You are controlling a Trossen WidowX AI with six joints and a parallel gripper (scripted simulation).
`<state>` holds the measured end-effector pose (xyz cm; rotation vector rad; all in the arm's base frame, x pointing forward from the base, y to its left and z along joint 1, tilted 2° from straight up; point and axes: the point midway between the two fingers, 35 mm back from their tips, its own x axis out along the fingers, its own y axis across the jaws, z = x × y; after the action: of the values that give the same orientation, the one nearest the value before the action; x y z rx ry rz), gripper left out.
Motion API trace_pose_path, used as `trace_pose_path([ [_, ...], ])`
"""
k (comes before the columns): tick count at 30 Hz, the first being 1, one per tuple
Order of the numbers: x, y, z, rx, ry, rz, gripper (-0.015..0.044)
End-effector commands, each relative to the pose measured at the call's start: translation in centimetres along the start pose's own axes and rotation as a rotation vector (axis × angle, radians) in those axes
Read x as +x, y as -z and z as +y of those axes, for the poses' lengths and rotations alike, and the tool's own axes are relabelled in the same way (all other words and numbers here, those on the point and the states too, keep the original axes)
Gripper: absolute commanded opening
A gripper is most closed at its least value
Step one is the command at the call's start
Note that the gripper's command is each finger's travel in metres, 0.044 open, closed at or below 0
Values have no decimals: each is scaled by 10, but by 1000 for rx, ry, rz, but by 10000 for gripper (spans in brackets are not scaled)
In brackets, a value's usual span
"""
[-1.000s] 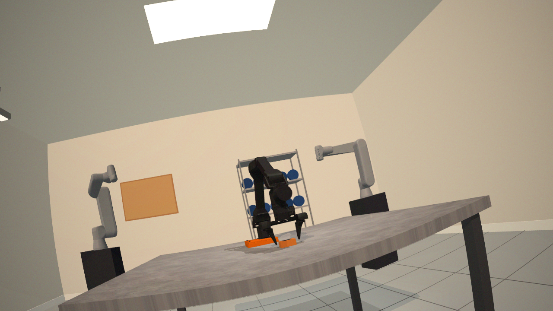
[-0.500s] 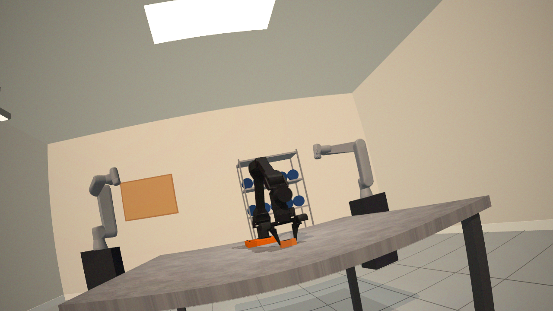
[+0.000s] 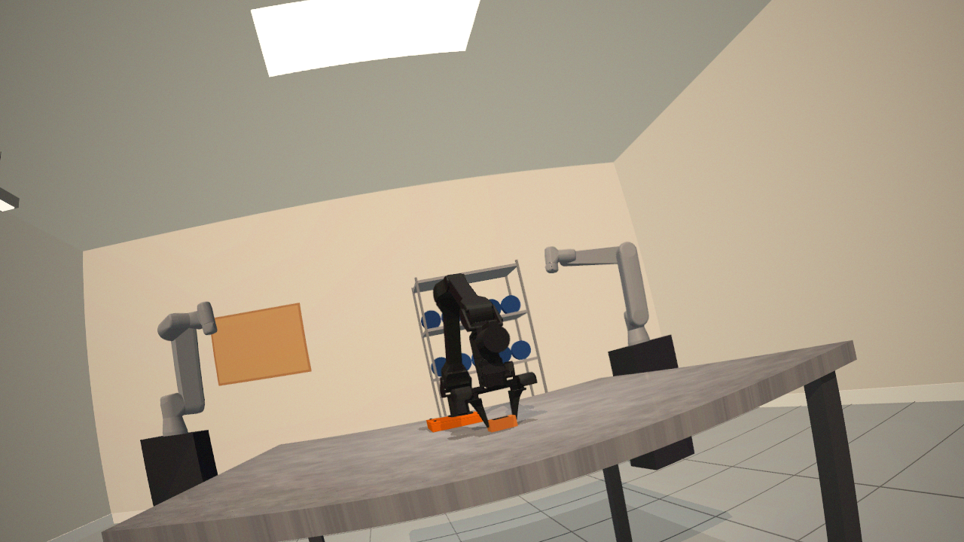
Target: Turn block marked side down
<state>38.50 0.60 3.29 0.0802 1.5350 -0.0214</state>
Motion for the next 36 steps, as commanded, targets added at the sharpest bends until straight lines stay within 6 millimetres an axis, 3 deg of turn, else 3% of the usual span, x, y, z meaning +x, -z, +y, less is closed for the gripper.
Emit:
trace_pose_path([
  [1,-16,0,0,4,2,1,57],
  [4,-28,0,0,4,2,1,0],
  [12,-27,0,0,4,3,-9,0],
  [36,-17,-3,0,0,7,-359,0],
])
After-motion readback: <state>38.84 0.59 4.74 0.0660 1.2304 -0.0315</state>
